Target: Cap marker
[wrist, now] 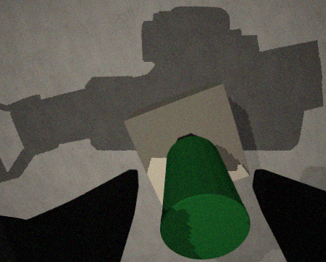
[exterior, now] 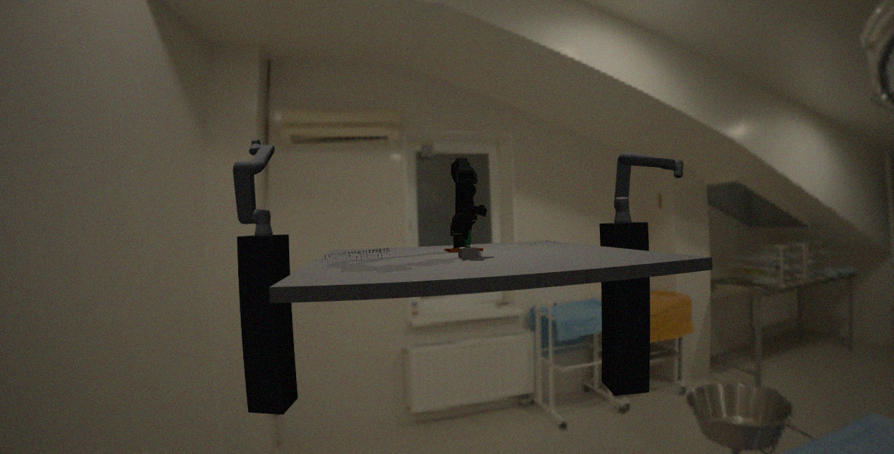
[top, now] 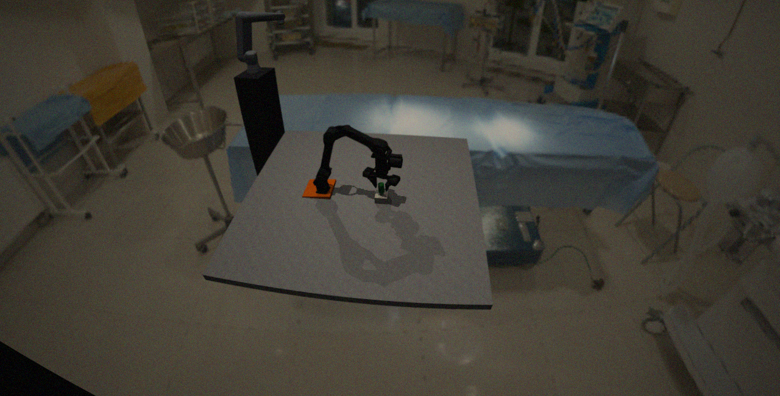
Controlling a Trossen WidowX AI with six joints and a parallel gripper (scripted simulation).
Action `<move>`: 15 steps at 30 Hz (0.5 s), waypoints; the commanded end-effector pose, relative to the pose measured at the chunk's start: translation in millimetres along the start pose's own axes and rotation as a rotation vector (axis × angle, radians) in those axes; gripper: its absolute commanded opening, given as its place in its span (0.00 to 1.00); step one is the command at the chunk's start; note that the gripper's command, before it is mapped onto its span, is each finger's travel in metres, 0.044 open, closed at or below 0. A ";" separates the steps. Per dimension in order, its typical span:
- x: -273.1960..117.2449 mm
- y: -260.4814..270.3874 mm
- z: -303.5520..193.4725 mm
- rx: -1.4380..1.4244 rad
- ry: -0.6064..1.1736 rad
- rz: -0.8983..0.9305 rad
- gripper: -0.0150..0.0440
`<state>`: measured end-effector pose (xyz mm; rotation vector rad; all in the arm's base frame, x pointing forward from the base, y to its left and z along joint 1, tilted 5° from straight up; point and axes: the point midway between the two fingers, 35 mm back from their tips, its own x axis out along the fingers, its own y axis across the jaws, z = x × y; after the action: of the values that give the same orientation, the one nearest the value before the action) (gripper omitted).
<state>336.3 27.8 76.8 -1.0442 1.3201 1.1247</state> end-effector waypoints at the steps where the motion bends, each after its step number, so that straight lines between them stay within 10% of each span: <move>1: 0.0 -0.1 0.0 0.000 0.000 0.000 0.92; 15: -75.0 0.0 -0.3 0.000 0.000 0.000 1.00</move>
<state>342.3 26.8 141.7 -1.0430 1.3149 1.1140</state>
